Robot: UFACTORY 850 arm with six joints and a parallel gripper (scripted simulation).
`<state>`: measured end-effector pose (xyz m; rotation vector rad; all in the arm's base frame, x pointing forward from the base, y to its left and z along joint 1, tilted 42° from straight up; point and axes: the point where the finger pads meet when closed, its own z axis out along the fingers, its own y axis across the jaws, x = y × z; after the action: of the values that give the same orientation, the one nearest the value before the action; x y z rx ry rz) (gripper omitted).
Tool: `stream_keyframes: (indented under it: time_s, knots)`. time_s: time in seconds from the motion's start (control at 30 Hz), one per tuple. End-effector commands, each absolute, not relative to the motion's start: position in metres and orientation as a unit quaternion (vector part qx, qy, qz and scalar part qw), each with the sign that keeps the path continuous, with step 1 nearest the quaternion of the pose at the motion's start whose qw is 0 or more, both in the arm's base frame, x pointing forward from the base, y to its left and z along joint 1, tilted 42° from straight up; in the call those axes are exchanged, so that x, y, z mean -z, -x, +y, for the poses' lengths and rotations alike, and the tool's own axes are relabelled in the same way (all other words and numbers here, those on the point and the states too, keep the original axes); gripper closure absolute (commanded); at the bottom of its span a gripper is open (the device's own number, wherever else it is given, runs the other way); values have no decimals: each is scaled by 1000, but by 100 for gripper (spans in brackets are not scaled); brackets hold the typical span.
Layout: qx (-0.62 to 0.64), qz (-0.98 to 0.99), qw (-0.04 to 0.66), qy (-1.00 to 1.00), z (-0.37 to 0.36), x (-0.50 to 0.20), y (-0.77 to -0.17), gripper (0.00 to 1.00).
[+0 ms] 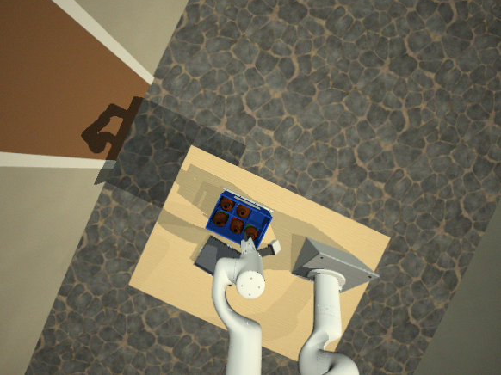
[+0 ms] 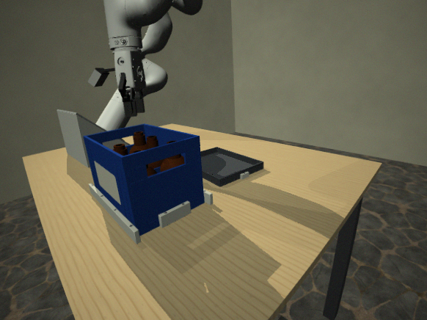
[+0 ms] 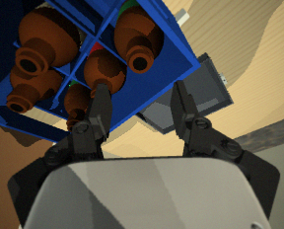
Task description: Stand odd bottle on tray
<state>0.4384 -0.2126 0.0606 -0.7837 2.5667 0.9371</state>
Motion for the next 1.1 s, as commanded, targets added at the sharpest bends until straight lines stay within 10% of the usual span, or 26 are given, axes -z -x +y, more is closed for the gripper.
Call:
stream_keyframes:
  time_s: [0.0, 0.3, 0.33, 1.07]
  knots:
    - [-326, 893, 149, 273, -217, -65, -438, 35]
    - [-326, 893, 149, 273, -220, -69, -438, 35]
    - [-326, 893, 149, 273, -220, -69, -438, 100]
    - [-326, 893, 149, 273, -220, -69, -438, 100]
